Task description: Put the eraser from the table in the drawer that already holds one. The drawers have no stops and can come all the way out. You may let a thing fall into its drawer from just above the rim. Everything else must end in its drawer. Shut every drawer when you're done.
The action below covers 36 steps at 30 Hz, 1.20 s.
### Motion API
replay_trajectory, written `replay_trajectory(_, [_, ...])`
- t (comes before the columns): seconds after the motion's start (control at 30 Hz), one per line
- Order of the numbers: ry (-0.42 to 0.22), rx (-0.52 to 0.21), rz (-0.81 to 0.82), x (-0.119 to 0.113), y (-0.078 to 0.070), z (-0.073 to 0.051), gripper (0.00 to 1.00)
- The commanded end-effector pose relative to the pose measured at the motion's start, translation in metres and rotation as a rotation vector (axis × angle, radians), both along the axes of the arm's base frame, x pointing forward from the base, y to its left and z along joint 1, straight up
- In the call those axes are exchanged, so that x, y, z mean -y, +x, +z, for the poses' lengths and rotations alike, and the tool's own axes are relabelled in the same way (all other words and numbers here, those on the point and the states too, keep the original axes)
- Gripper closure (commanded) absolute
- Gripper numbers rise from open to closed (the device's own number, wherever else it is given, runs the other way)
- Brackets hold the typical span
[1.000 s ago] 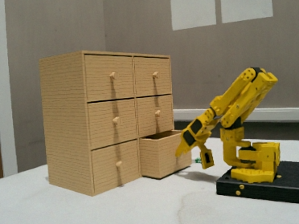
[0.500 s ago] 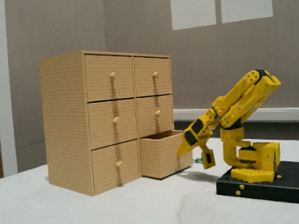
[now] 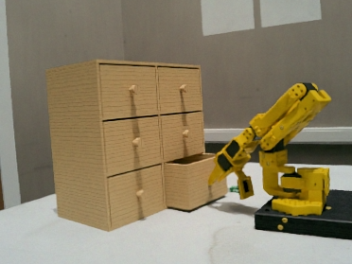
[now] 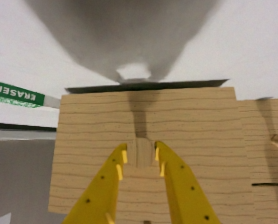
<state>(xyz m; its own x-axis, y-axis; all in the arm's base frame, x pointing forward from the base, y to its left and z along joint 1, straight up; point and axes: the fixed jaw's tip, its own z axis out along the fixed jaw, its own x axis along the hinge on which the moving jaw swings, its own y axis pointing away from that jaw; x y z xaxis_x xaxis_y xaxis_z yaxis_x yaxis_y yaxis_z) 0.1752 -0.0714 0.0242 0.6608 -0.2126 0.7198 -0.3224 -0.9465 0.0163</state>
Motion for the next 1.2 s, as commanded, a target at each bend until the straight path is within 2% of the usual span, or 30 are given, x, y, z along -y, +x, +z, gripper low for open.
replay_trajectory(0.0, [0.007,0.003,-0.025,0.0025,-0.0030,-0.0003,1.00])
replay_trajectory(1.17, [0.007,0.003,-0.025,0.0025,-0.0030,-0.0003,0.79])
